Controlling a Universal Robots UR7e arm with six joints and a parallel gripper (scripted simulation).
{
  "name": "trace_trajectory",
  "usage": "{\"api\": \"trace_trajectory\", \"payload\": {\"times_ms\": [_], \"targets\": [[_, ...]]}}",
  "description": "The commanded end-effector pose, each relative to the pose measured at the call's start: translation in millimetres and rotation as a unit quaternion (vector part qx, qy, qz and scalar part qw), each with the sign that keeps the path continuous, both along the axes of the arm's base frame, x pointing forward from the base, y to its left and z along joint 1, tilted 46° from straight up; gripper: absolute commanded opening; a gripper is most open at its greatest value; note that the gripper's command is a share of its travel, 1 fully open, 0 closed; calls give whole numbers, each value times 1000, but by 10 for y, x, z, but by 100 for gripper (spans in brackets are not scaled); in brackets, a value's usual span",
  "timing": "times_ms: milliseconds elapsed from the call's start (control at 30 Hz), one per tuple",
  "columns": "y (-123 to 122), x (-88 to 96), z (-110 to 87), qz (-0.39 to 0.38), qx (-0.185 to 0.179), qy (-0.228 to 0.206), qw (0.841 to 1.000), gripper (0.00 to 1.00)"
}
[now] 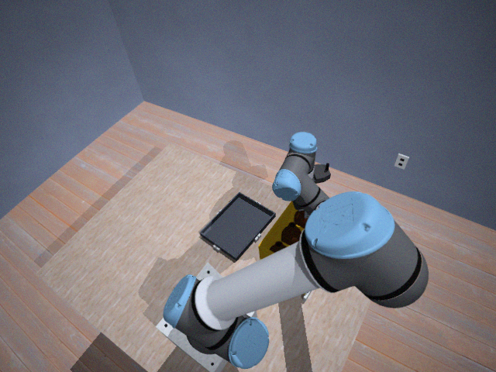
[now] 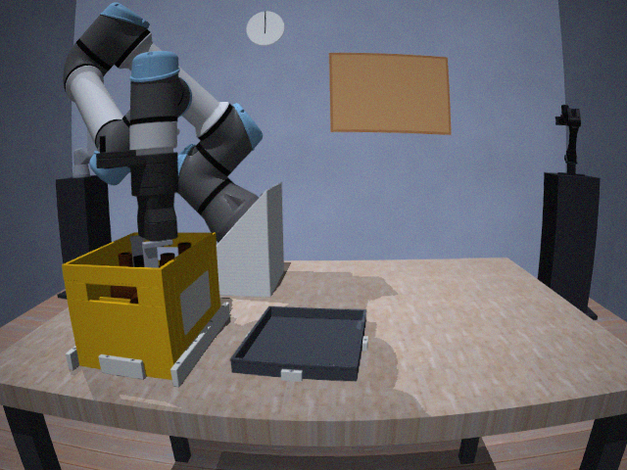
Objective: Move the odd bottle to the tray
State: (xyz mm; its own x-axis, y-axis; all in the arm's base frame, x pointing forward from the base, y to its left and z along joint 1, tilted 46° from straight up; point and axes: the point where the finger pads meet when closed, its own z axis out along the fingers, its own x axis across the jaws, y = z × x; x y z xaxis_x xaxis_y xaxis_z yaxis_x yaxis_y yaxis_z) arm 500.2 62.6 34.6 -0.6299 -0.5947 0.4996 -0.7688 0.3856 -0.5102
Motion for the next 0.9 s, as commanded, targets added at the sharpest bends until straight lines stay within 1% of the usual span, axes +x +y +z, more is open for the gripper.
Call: {"api": "trace_trajectory", "payload": {"times_ms": [0,667,700,867], "targets": [[4,2,4,0,0,-1,1000,100],[4,2,4,0,0,-1,1000,100],[4,2,4,0,0,-1,1000,0],[4,2,4,0,0,-1,1000,0]]}}
